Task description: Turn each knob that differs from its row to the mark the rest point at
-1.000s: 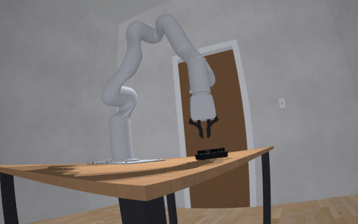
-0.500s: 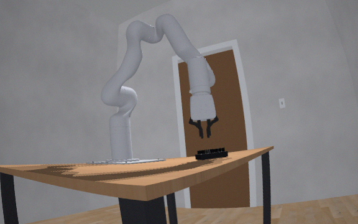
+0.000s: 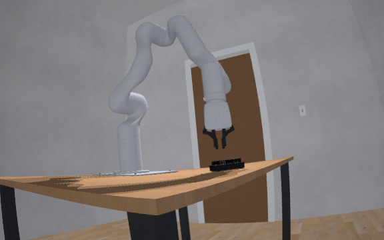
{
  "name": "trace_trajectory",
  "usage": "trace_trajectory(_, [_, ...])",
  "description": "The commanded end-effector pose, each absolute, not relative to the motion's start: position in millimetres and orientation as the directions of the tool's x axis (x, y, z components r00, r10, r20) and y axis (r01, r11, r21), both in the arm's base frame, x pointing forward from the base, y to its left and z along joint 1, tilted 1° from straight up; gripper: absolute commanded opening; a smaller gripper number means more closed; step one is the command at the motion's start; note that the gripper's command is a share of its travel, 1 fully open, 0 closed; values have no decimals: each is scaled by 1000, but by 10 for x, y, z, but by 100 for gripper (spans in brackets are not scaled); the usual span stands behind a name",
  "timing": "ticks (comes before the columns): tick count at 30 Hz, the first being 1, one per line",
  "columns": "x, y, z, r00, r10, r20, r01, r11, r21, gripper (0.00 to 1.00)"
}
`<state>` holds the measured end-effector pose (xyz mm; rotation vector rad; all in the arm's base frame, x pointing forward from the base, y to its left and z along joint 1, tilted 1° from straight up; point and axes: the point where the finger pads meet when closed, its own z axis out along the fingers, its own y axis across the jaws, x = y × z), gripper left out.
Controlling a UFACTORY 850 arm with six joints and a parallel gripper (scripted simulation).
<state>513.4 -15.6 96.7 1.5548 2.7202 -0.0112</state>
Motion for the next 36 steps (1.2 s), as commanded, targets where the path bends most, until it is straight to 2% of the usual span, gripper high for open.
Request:
trace_trajectory(1, [5143,-156,941,-507,862,-12,862,507,-1,19])
trace_trajectory(36, [5144,-153,591,-507,862,-12,862,507,-1,19])
